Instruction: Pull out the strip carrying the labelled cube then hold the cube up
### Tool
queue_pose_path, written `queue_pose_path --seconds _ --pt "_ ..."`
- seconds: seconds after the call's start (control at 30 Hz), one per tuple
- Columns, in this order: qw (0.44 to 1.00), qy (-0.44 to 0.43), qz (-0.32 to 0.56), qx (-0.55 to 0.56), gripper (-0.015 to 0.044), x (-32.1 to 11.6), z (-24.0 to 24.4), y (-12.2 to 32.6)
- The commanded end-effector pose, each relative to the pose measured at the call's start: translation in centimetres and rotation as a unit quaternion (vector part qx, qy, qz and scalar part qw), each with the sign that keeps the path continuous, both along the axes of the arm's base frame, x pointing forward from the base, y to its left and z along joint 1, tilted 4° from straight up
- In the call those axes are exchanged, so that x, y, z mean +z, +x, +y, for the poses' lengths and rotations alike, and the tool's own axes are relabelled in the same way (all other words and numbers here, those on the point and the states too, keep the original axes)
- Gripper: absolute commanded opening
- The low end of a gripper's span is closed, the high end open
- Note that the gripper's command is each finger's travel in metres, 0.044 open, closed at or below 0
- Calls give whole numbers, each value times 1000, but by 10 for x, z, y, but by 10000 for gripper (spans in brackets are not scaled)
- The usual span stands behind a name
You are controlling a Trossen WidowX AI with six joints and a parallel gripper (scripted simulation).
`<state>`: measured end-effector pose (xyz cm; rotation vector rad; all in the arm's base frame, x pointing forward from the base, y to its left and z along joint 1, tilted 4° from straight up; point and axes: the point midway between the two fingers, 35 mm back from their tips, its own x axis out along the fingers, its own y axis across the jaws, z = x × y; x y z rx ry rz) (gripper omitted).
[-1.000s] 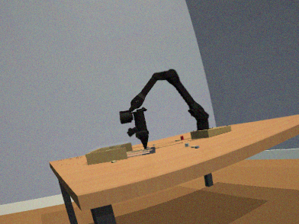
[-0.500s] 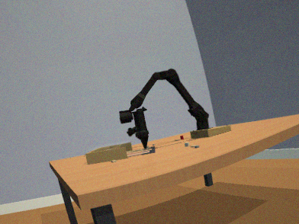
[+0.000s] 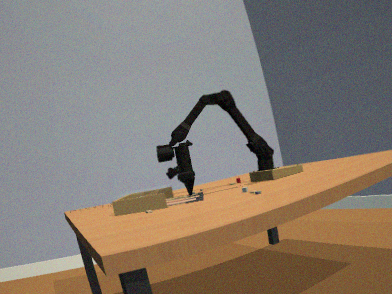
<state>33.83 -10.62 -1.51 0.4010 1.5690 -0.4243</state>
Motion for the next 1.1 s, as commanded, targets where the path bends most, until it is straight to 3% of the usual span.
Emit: queue_pose_path --seconds 0.0,1.07 --pt "1000 0 2 -3 0 -3 0 0" --pt "1000 0 2 -3 0 -6 0 -1"
